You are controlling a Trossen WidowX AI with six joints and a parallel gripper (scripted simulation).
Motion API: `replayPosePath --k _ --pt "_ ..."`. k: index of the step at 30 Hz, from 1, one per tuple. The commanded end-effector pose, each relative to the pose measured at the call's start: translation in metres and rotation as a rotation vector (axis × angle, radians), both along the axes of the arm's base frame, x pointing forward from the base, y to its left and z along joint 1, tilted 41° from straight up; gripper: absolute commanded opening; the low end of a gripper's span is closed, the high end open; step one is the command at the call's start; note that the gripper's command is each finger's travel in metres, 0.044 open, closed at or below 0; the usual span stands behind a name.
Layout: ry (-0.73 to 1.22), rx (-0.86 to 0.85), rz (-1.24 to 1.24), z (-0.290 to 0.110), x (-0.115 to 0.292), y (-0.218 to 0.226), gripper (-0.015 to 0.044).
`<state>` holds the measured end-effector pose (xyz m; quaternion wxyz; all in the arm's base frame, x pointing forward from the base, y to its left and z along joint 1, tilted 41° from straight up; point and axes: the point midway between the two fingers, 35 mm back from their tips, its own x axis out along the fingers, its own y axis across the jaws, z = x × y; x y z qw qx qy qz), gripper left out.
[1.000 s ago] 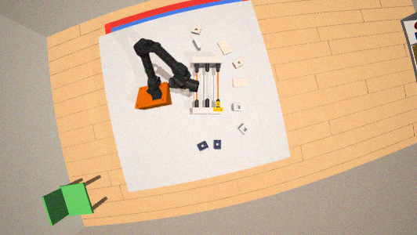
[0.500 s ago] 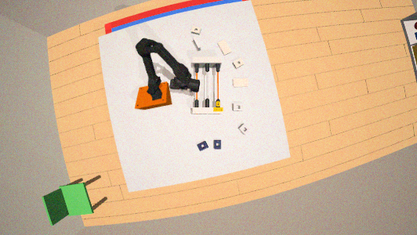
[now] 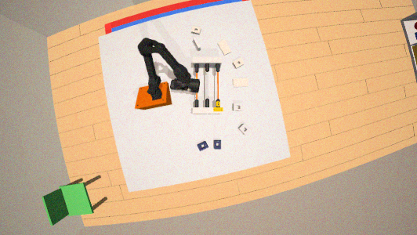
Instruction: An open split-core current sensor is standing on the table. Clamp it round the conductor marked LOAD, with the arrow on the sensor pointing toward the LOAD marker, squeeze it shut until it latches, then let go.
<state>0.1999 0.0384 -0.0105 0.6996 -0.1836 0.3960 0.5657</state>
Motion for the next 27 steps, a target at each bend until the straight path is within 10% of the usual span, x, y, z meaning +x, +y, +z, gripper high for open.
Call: replayPosePath --k 1,20,27 --pt "0.014 0.009 -0.004 -0.004 -0.003 0.004 0.032" --pt "0.001 0.001 0.001 -0.001 -0.001 0.002 0.02" --pt "0.004 -0.008 -0.003 0.013 0.004 -0.016 0.0016"
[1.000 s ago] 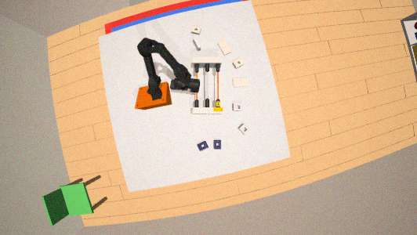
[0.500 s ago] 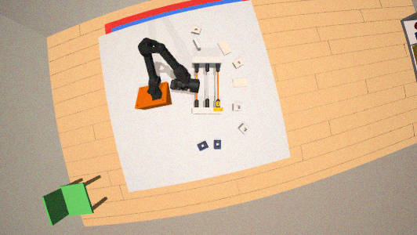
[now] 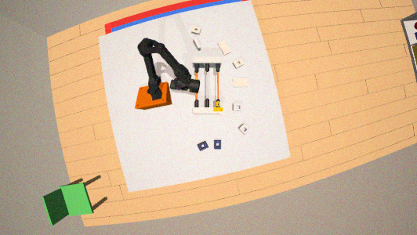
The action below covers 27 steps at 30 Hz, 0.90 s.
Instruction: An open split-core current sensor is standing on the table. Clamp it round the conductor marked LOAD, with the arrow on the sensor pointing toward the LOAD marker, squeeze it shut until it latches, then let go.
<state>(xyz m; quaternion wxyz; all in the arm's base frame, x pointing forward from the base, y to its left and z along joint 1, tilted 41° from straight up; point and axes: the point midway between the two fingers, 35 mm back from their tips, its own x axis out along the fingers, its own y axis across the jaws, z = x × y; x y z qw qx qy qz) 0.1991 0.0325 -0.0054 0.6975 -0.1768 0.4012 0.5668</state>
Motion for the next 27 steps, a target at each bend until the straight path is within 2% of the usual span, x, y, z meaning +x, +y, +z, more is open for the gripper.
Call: replayPosePath --k 1,21,27 --pt "-0.012 -0.013 0.0 0.012 0.006 -0.014 0.0" --pt "-0.002 -0.003 -0.001 0.083 0.009 -0.083 0.0" --pt "0.019 0.001 -0.025 0.088 0.011 -0.087 0.0"
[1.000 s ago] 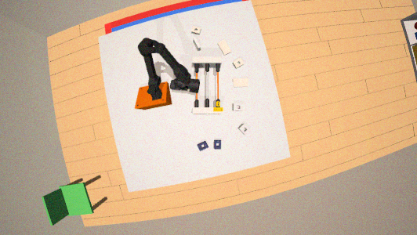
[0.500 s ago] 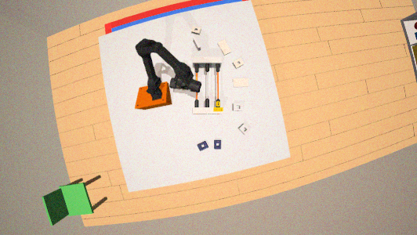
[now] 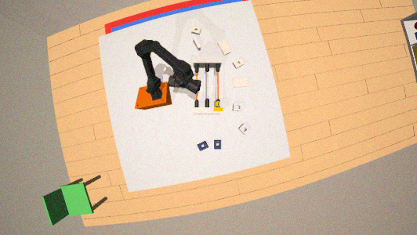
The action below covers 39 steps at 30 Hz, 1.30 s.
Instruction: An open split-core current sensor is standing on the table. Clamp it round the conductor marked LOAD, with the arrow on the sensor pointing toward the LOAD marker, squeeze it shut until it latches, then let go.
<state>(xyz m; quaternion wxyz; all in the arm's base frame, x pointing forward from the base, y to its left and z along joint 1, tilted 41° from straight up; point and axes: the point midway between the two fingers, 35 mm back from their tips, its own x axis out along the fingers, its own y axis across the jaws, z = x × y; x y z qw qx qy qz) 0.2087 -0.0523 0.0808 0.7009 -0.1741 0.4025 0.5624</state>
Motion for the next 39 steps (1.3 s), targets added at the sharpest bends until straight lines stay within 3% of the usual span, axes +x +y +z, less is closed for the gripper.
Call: replayPosePath --k 1,39 --pt "0.032 0.001 -0.028 0.002 0.003 -0.003 0.0" --pt "0.809 0.048 -0.953 0.004 0.087 -0.027 0.0"
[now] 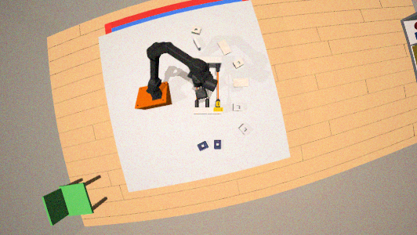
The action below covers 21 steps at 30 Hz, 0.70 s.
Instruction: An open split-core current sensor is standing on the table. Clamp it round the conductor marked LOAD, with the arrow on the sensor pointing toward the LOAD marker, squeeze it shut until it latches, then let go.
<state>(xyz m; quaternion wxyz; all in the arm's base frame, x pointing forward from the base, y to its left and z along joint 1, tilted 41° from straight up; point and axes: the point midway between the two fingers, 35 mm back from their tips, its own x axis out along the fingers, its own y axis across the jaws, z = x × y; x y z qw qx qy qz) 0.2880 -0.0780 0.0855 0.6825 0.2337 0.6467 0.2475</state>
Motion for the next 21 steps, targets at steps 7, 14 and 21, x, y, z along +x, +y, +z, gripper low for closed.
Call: replayPosePath --k 7,14,21 --pt "0.202 0.017 -0.245 -0.002 0.023 -0.003 0.0" --pt "0.345 0.027 -0.417 -0.004 0.038 -0.005 0.0" --pt "0.489 0.037 -0.588 -0.006 0.053 -0.006 0.0"
